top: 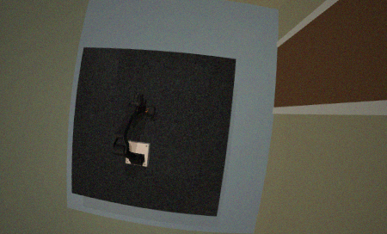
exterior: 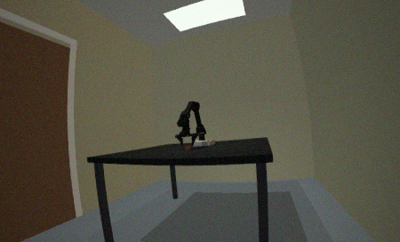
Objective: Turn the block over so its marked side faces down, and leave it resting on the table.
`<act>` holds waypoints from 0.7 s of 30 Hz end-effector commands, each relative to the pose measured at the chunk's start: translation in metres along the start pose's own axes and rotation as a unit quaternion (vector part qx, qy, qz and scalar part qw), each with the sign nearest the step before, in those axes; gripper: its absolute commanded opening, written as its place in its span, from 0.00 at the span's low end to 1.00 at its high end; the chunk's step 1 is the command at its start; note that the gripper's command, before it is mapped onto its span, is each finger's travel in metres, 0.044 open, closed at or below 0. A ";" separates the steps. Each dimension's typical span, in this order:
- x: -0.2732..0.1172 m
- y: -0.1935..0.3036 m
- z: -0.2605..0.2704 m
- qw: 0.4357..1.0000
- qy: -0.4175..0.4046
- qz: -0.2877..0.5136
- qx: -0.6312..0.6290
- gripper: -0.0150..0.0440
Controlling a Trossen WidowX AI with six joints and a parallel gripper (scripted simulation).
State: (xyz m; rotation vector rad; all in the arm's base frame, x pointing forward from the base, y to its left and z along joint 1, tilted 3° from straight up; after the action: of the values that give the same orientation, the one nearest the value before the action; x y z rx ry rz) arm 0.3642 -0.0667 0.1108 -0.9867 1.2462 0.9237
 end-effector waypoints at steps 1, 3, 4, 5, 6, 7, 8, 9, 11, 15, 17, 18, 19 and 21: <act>0.009 0.002 -0.001 1.000 0.004 0.005 0.000 1.00; 0.012 0.002 -0.001 1.000 0.004 0.005 0.000 1.00; 0.014 0.002 -0.001 1.000 0.004 0.005 0.000 1.00; 0.014 0.003 -0.001 1.000 0.004 0.005 0.000 1.00; 0.015 0.003 -0.001 1.000 0.004 0.005 0.000 1.00; 0.015 0.003 -0.001 1.000 0.004 0.005 0.000 0.96; 0.015 0.003 -0.001 1.000 0.004 0.005 0.000 0.91; 0.015 0.003 -0.001 1.000 0.004 0.005 0.000 0.87; 0.015 0.003 -0.001 1.000 0.004 0.005 0.000 0.78; 0.015 0.003 -0.001 1.000 0.004 0.005 0.000 0.60; 0.015 0.003 -0.001 1.000 0.004 0.005 0.000 0.51; 0.015 0.003 -0.001 1.000 0.004 0.005 0.000 0.50; 0.015 0.003 -0.001 1.000 0.004 0.005 0.000 0.49; 0.015 0.003 -0.001 1.000 0.004 0.005 0.000 0.47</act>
State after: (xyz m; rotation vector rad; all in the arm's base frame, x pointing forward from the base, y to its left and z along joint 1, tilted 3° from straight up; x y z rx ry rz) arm 0.3635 -0.0662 0.0970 -0.9827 1.2533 0.9303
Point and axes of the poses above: the point midway between the two fingers, 35 mm back from their tips, its own x axis out along the fingers, its own z axis across the jaws, y = z × x, the point moved 7 cm from there along -x, back along the fingers, and after that the axes turned 8 degrees about x, right-handed, at the moved point
